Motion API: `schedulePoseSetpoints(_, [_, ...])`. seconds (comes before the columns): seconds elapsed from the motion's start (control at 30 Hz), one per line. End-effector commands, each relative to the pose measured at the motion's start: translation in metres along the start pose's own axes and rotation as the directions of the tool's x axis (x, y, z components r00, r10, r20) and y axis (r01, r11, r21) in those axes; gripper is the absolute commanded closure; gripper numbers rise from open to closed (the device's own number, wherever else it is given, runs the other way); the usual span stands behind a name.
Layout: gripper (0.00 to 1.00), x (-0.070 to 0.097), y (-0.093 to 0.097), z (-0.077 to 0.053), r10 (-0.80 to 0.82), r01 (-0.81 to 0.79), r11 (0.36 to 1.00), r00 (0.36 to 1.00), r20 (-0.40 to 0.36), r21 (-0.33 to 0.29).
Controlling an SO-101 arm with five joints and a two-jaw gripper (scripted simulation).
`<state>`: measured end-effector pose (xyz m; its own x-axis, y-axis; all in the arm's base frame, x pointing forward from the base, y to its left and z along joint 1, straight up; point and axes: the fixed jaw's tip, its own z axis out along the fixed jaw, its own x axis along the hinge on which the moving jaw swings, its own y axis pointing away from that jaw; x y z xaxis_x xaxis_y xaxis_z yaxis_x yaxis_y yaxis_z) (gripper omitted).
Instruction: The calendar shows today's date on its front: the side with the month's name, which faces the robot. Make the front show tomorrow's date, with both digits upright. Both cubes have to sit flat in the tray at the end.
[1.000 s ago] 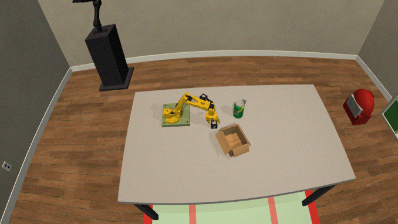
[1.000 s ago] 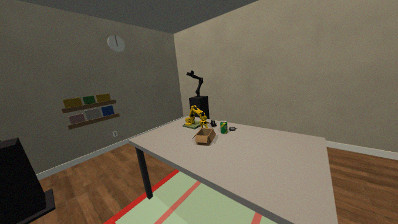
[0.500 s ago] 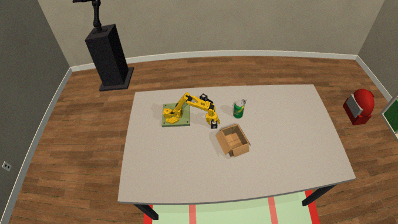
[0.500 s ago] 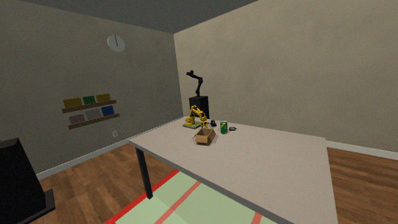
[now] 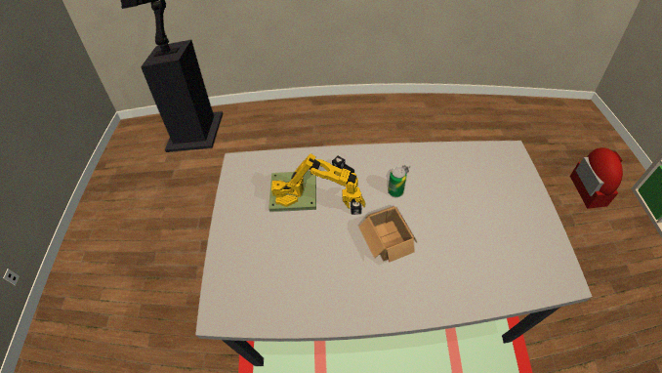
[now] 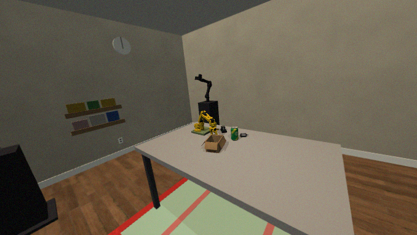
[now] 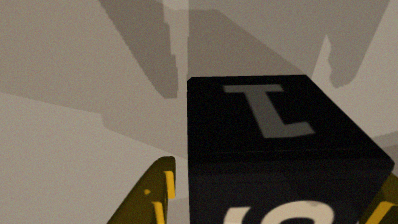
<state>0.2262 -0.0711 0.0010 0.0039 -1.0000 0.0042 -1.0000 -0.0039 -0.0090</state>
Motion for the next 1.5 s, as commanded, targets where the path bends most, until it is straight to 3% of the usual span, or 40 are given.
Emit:
schedulePoseSetpoints(0.0, [0.67, 0.0010, 0.0026, 0.0043, 0.001, -0.001, 1.000, 1.000, 0.007, -0.018])
schedulePoseSetpoints(1.23, [0.74, 0.0011, -0.0019, 0.0045, 0.001, -0.001, 1.000, 1.000, 0.007, -0.018])
schedulePoseSetpoints(1.47, [0.80, 0.0011, -0.0019, 0.0045, 0.001, -0.001, 1.000, 1.000, 0.007, -0.018])
